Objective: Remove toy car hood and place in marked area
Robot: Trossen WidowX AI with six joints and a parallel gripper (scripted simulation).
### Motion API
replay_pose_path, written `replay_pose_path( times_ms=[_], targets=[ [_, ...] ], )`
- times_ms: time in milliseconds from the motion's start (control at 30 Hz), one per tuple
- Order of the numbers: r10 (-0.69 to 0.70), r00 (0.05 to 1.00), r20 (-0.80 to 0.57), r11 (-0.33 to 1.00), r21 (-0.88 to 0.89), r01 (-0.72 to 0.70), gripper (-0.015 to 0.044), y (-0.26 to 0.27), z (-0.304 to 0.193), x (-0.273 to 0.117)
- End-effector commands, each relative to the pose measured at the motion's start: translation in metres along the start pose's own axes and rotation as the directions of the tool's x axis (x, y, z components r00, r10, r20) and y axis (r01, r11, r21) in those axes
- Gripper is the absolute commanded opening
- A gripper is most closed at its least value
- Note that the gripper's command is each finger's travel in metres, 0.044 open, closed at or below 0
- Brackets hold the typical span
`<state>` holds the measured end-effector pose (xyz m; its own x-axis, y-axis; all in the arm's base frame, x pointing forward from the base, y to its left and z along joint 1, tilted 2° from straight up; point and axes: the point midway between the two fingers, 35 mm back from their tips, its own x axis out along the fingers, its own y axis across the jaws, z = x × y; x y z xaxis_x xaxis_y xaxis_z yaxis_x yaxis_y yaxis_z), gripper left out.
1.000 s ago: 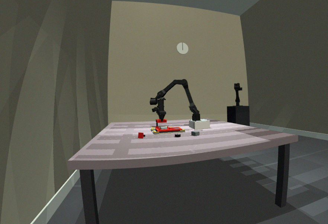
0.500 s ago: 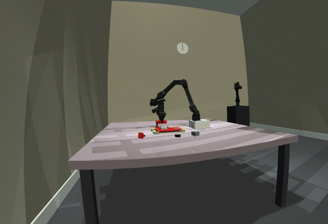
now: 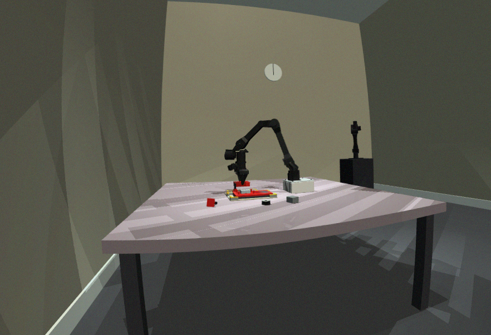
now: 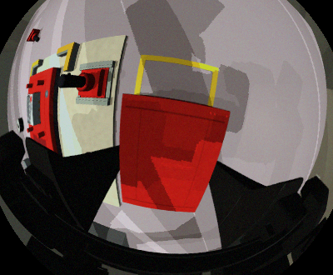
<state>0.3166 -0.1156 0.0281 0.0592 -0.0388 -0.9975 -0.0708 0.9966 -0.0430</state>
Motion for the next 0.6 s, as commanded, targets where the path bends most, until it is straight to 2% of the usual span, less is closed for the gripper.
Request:
replay_pose_path(
  times_ms=[0,567],
  targets=[
    [0.005,1.0,-0.005,1.0,-0.003,-0.005,0.0,0.0015,-0.0024,0.0043],
    [0.005,1.0,-0.006,1.0,-0.003,-0.005,0.0,0.0019,-0.0034,0.0126]
  ],
)
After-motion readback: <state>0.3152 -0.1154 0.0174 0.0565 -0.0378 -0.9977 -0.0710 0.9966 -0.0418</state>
